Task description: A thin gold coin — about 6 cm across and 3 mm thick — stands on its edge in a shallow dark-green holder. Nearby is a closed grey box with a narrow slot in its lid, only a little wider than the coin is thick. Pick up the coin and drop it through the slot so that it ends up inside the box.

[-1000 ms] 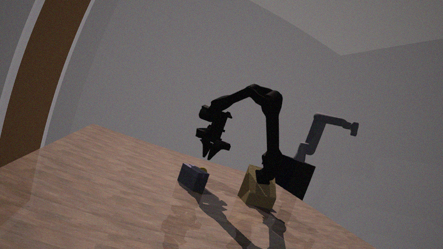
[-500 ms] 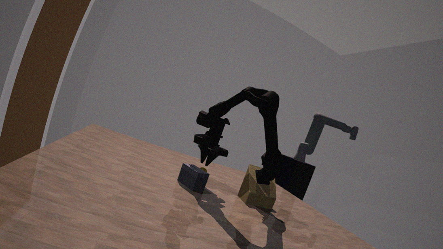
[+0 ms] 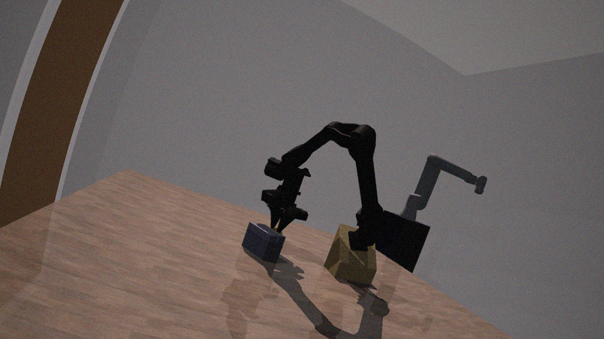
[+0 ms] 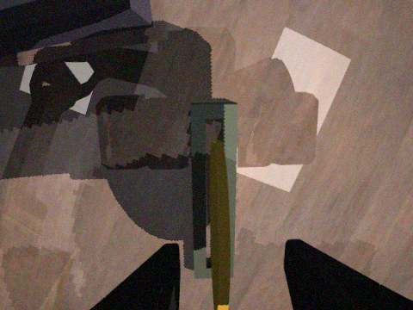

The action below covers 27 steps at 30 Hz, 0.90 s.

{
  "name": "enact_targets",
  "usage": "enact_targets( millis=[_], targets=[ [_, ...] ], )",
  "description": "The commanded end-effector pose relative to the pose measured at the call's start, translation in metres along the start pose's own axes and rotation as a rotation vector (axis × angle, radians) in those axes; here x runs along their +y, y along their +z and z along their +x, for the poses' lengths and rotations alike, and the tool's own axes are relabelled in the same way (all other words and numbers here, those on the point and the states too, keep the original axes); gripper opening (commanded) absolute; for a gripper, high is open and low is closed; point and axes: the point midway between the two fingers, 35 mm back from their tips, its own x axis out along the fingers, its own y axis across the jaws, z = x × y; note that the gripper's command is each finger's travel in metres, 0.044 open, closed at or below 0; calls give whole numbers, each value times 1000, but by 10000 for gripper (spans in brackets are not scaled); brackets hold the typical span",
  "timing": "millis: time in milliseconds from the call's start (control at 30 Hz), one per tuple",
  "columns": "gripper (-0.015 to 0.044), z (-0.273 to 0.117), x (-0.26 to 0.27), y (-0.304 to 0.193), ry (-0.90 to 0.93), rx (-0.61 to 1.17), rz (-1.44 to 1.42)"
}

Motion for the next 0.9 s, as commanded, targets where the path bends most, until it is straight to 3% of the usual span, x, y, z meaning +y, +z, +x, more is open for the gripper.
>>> enact_targets(
  millis=[0,800,867],
  targets=[
    [161,9,1,-1,7,-3,10],
    [161,44,4,-3,11,-5,9],
    [108,44,4,-3,11,-5,9]
  ],
)
